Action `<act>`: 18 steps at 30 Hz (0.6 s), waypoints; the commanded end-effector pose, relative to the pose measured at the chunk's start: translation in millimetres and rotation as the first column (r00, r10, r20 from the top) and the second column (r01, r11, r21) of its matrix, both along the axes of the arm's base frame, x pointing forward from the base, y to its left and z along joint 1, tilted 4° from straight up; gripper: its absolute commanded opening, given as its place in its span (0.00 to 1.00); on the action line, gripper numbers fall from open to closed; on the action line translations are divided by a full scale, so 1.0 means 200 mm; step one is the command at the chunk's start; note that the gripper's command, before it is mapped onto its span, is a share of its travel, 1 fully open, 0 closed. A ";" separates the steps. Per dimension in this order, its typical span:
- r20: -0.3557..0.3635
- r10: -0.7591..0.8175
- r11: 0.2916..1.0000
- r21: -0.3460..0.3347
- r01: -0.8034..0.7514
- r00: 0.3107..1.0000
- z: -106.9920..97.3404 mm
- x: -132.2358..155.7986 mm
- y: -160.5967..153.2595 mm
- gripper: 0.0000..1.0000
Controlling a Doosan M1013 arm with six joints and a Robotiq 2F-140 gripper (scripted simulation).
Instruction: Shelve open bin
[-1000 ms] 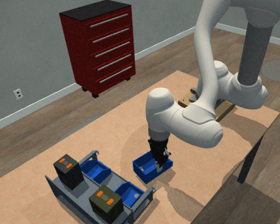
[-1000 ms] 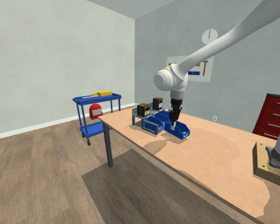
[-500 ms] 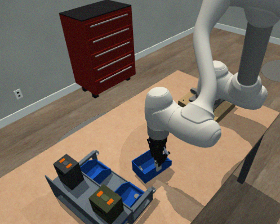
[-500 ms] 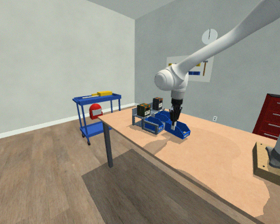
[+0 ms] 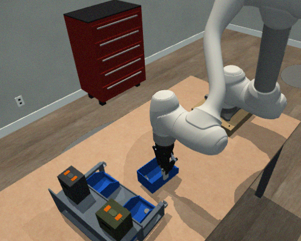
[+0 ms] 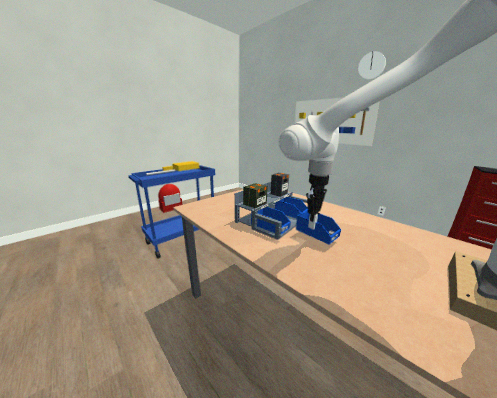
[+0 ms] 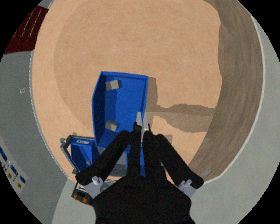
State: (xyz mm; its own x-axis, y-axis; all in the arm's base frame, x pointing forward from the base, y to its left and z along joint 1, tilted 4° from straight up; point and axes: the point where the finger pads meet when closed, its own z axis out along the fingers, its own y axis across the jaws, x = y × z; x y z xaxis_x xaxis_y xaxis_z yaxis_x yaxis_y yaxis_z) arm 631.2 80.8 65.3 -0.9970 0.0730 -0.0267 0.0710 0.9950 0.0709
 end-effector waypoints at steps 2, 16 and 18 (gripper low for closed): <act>0.003 0.037 0.999 0.000 -0.037 0.999 -0.01 -0.01 -0.07 0.00; 0.009 0.125 0.992 -0.003 -0.125 0.992 -0.03 -0.04 -0.25 0.00; 0.009 0.135 0.991 -0.004 -0.135 0.991 -0.03 -0.04 -0.27 0.00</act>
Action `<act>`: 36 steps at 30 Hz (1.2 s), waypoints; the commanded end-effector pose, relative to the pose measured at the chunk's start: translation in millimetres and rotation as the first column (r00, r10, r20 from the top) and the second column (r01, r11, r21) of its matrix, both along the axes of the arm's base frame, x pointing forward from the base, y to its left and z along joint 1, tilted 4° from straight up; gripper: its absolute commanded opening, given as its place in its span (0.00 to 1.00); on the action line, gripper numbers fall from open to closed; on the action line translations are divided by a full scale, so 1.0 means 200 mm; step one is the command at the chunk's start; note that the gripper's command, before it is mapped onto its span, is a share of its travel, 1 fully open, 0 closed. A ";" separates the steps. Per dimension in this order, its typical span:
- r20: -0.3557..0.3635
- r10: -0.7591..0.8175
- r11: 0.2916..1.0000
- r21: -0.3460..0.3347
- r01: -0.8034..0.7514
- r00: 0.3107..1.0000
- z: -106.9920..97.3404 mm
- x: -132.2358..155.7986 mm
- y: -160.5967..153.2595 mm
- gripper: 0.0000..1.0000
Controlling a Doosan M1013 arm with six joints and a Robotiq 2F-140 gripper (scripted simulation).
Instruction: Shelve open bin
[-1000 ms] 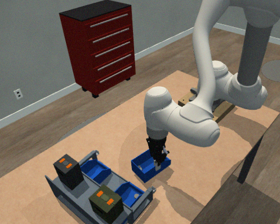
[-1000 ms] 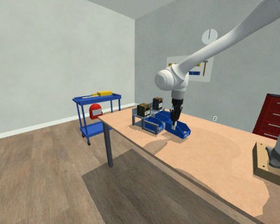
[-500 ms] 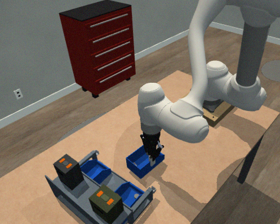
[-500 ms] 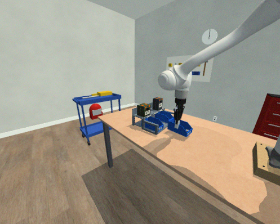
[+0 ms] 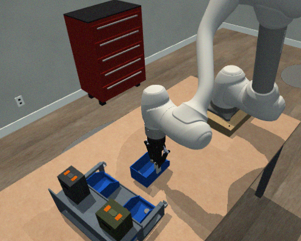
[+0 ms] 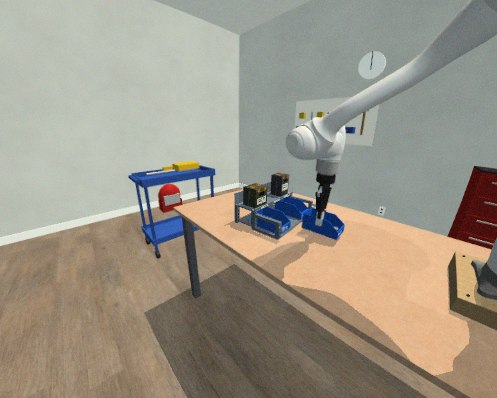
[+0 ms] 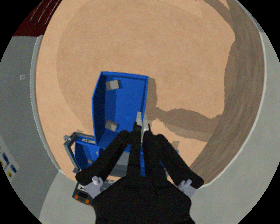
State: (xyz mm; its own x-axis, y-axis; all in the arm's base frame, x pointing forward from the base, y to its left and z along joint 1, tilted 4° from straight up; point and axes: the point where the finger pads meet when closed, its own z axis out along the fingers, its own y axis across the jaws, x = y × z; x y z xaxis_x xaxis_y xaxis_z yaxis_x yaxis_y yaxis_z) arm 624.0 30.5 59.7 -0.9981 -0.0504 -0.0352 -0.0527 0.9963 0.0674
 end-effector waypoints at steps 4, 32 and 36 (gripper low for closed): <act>0.002 0.023 1.000 0.000 -0.023 1.000 0.00 -0.01 -0.05 0.00; 0.003 0.034 0.999 0.000 -0.034 0.999 -0.01 -0.01 -0.07 0.00; 0.003 0.034 0.999 0.000 -0.034 0.999 -0.01 -0.01 -0.07 0.00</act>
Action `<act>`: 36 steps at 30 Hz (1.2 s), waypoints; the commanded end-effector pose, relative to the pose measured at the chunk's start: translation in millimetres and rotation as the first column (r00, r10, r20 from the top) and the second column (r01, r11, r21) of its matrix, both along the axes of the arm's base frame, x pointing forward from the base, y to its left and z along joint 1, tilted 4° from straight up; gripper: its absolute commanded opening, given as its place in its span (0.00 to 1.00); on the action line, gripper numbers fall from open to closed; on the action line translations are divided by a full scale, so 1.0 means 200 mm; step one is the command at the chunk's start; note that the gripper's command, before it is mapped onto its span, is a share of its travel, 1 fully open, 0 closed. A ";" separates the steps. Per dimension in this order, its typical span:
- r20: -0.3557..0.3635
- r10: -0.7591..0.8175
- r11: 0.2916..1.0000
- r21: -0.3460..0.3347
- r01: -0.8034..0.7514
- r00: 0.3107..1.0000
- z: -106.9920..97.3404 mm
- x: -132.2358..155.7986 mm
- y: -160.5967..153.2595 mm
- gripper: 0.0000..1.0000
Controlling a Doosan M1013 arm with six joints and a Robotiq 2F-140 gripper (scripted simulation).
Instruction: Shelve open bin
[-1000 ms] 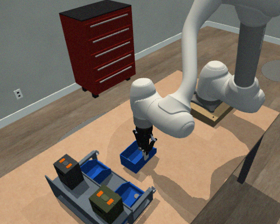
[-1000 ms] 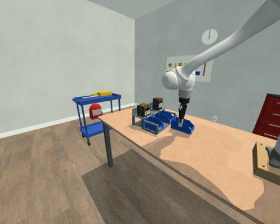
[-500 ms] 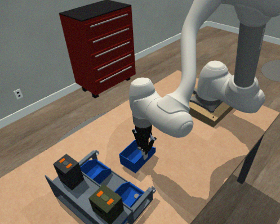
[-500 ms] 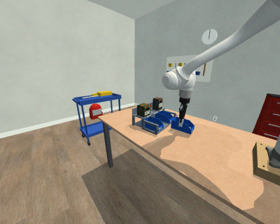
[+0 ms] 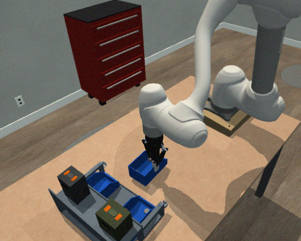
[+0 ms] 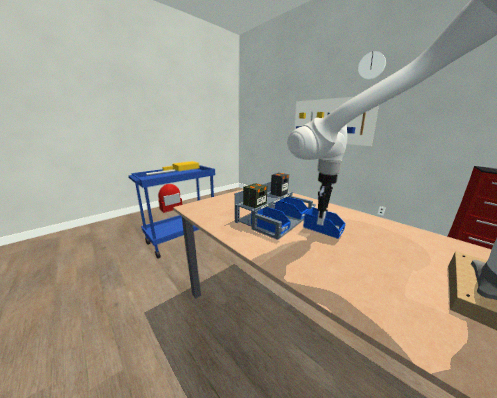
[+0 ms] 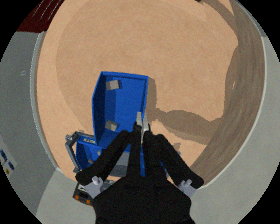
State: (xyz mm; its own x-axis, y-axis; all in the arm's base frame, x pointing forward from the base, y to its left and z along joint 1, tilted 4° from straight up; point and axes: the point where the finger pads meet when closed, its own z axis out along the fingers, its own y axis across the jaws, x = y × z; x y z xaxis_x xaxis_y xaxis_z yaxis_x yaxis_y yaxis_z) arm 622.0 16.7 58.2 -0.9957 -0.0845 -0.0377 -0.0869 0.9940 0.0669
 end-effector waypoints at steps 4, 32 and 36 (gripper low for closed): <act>0.000 0.000 1.000 0.000 0.000 1.000 0.00 0.00 0.00 0.00; 0.000 0.000 1.000 0.000 0.000 1.000 0.01 0.13 0.01 0.00; 0.000 0.000 1.000 0.000 0.000 1.000 0.01 0.16 0.01 0.00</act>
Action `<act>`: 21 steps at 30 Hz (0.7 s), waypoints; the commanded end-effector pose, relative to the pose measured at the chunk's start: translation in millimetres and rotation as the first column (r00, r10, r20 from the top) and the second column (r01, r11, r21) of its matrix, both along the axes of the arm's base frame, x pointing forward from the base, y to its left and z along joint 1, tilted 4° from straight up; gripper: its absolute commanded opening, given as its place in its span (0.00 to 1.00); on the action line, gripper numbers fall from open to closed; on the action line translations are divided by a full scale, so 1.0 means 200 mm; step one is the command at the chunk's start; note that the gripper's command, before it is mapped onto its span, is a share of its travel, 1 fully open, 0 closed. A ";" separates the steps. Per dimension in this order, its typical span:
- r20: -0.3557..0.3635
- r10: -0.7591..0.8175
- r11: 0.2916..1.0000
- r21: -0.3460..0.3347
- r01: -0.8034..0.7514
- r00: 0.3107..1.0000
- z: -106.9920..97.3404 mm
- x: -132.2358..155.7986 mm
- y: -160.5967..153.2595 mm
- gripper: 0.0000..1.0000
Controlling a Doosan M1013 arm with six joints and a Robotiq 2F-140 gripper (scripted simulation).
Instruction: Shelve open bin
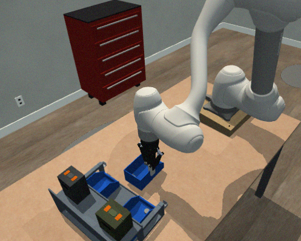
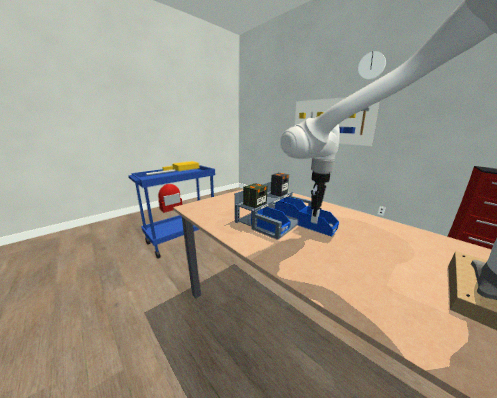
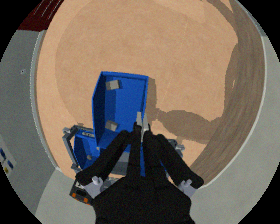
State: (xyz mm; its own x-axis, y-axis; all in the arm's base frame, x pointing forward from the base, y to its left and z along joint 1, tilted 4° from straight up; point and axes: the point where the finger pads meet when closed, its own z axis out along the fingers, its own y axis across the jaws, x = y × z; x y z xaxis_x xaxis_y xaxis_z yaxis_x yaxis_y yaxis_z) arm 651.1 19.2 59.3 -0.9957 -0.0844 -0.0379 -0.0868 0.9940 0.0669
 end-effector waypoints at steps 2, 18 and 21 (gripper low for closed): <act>0.000 0.000 1.000 0.000 0.000 1.000 0.00 0.02 0.00 0.00; 0.000 0.000 1.000 0.000 0.000 1.000 0.00 0.05 0.00 0.00; 0.000 0.000 1.000 0.000 0.000 1.000 0.00 0.05 0.00 0.00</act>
